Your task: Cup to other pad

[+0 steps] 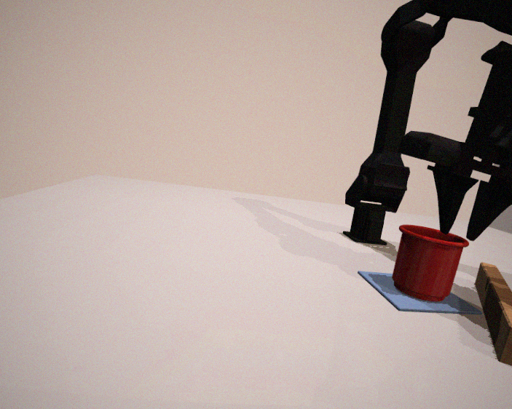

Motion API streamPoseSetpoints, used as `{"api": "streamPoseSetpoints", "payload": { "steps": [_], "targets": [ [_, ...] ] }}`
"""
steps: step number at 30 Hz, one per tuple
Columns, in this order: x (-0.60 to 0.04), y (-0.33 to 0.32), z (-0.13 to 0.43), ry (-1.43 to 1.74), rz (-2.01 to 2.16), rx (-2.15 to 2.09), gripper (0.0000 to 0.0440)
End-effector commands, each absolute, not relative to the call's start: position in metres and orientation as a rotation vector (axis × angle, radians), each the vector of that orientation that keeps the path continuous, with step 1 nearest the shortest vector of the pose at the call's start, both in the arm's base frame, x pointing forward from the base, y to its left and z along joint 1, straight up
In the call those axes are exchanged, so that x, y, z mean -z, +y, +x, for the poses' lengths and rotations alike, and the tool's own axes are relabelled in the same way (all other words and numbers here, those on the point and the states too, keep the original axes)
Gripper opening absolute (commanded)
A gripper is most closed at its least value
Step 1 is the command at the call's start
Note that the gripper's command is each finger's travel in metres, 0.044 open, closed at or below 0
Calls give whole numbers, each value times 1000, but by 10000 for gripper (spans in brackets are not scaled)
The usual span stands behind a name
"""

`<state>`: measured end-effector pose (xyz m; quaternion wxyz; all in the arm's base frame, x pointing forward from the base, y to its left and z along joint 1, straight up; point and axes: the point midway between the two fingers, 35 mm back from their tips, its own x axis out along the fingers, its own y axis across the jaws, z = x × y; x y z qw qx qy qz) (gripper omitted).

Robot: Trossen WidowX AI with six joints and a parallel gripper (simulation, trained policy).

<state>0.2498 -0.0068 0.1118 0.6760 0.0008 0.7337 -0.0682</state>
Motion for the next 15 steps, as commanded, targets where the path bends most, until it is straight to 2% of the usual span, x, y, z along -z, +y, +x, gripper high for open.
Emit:
{"api": "streamPoseSetpoints", "payload": {
  "steps": [1, 12, 15],
  "targets": [
    [-95, -11, 246, 1681, -24, 132, 160],
    [-59, -15, 242, 1705, -95, 22, 158],
    [-52, -16, 241, 1704, -128, -17, 96]
  ]
}}
